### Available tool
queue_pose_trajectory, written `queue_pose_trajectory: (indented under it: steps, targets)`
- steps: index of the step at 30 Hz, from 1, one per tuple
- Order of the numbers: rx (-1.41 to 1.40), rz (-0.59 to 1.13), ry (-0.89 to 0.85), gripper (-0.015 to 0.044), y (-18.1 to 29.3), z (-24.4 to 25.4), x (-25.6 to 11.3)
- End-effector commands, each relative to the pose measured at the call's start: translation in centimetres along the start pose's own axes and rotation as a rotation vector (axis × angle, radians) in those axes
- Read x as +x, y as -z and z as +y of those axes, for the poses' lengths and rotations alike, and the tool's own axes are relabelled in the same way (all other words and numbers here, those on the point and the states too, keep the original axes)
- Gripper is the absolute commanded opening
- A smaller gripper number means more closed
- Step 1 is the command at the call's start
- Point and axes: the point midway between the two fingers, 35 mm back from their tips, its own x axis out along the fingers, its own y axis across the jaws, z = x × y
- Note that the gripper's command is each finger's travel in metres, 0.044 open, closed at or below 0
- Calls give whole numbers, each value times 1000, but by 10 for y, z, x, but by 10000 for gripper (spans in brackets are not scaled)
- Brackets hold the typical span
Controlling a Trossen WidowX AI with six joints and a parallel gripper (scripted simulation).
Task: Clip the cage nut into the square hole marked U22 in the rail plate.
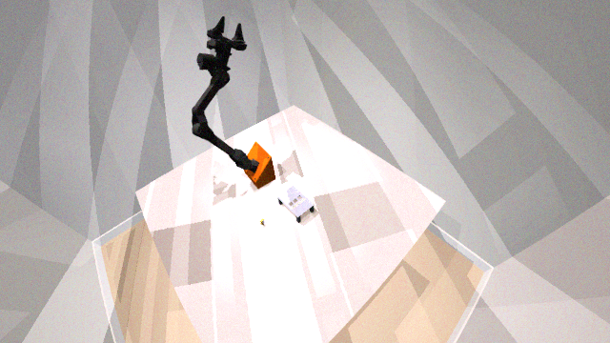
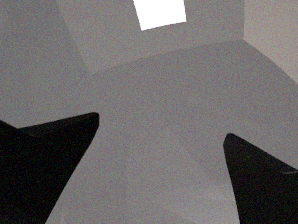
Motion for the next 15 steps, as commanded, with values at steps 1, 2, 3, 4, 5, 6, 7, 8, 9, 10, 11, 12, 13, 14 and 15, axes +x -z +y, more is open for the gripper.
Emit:
queue_pose_trajectory:
  steps: [1,2,3,4,5,6,7,8,9,10,11,12,13,14,15]
  targets:
    - [11,37,152,440,-5,-74,11]
    - [5,47,190,440,-5,-90,13]
    - [-1,57,228,440,-5,-107,13]
    - [-6,67,267,440,-5,-124,14]
    - [-10,76,306,440,-6,-141,13]
    - [-14,85,345,440,-7,-158,12]
    - [-18,93,385,440,-8,-175,11]
    - [-20,101,425,440,-9,-191,8]
    - [-23,108,465,440,-10,-208,6]
    - [-25,115,506,440,-12,-225,2]
    - [-26,122,547,440,-14,-241,-2]
    - [-27,128,589,440,-16,-257,-6]
    - [-27,133,630,440,-18,-273,-11]
    - [-27,138,673,440,-21,-289,-17]
    - [-23,142,714,440,-24,-304,-24]
